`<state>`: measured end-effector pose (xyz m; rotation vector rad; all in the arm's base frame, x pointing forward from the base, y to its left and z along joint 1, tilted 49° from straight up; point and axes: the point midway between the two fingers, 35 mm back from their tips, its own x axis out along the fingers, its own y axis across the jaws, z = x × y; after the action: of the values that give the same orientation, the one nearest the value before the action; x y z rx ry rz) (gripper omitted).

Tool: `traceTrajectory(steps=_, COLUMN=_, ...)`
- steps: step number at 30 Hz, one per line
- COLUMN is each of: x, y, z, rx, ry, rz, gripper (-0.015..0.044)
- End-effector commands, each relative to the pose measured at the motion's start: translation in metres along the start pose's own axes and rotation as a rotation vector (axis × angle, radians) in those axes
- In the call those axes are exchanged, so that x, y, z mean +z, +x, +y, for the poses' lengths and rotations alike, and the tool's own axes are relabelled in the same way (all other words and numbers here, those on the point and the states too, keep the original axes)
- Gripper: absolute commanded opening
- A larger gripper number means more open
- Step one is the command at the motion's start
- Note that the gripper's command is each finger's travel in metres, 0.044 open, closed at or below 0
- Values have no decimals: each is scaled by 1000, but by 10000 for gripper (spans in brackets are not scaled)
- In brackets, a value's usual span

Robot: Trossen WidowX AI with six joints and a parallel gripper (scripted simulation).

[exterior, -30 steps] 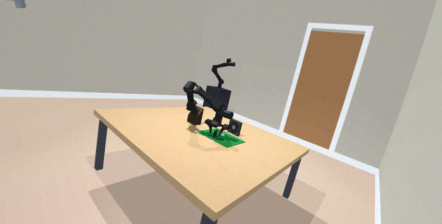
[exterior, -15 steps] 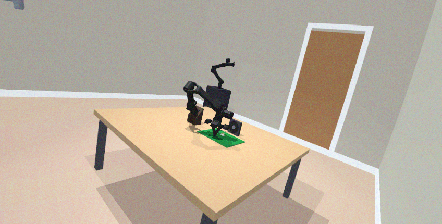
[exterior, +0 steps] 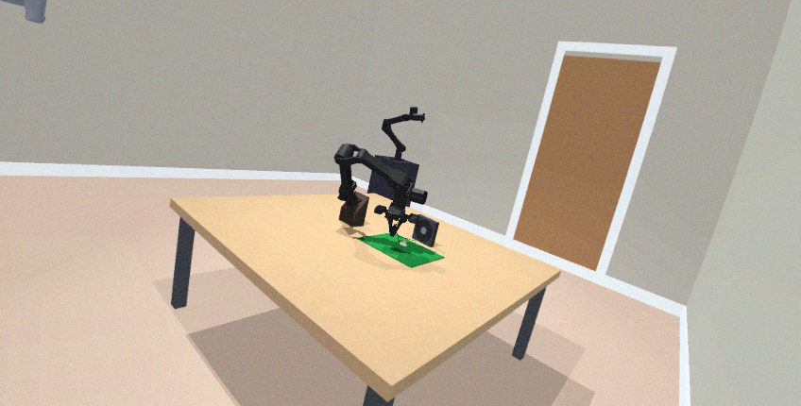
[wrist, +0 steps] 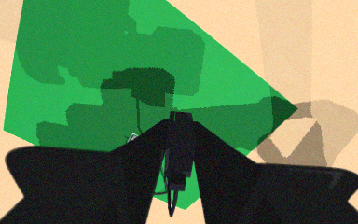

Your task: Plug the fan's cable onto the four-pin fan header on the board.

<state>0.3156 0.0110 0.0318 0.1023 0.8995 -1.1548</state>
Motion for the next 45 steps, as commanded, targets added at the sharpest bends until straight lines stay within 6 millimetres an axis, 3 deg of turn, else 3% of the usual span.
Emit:
traceTrajectory(steps=1, x=-8, y=-1, z=8, rx=4, ry=-122, rz=3, gripper=0)
traceTrajectory(steps=28, x=-68, y=-1, z=46, rx=7, ry=-1041, rz=1, gripper=0)
traceTrajectory(steps=45, x=-67, y=-2, z=54, rx=7, ry=-1064, rz=1, gripper=0)
